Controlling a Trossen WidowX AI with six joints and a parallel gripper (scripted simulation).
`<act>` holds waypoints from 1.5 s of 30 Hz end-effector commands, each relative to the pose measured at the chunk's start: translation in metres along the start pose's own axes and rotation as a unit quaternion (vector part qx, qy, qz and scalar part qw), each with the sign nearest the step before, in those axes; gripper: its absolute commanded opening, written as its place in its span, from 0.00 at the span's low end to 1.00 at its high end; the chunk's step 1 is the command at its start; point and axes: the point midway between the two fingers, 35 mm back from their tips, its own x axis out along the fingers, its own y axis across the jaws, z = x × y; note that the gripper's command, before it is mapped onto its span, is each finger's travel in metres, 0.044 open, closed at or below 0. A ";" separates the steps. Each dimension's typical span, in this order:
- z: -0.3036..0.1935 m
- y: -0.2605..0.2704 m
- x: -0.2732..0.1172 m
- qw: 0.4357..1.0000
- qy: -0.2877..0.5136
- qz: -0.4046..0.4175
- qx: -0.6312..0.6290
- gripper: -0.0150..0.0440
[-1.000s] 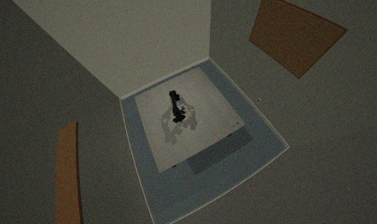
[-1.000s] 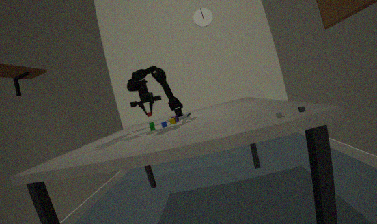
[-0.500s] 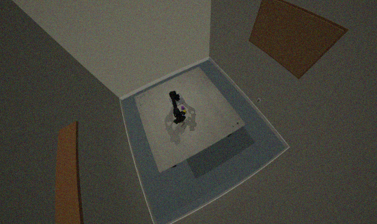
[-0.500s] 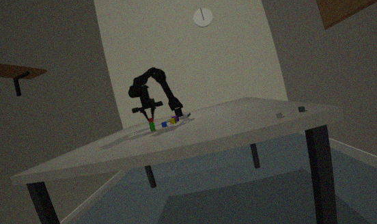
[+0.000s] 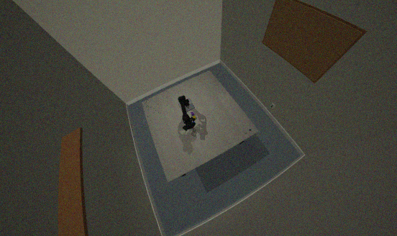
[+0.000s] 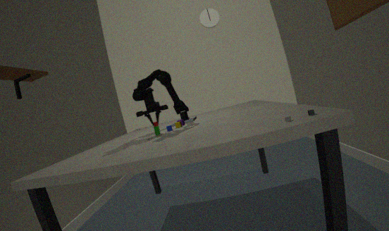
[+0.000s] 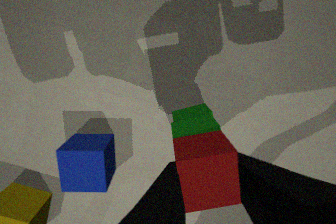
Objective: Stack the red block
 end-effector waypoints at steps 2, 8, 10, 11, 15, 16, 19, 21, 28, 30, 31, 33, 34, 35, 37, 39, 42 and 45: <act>0.000 -0.001 0.001 1.000 0.000 -0.002 -0.003 0.25; 0.000 -0.001 0.001 1.000 0.000 -0.002 -0.003 0.25; 0.000 -0.001 0.001 1.000 0.000 -0.002 -0.003 0.25; 0.000 -0.001 0.000 1.000 0.000 -0.002 -0.003 0.25; 0.000 0.000 0.000 1.000 0.000 0.000 0.000 0.34; 0.000 0.000 0.000 1.000 0.000 0.000 0.000 0.39; 0.000 0.000 0.000 1.000 0.000 0.000 0.000 0.52; 0.000 0.000 0.000 1.000 0.000 0.000 0.000 0.61; 0.000 0.000 0.000 1.000 0.000 0.000 0.000 0.92; 0.000 0.000 0.000 1.000 0.000 0.000 0.000 1.00; 0.000 0.000 0.000 1.000 0.000 0.000 0.000 1.00; 0.000 0.000 0.000 1.000 0.000 0.000 0.000 1.00; 0.000 0.000 0.000 1.000 0.000 0.000 0.000 1.00; 0.000 0.000 0.000 1.000 0.000 0.000 0.000 1.00; 0.000 0.000 0.000 1.000 0.000 0.000 0.000 1.00; 0.000 0.000 0.000 1.000 0.000 0.000 0.000 1.00; 0.000 0.000 0.000 1.000 0.000 0.000 0.000 1.00; 0.000 0.000 0.000 1.000 0.000 0.000 0.000 1.00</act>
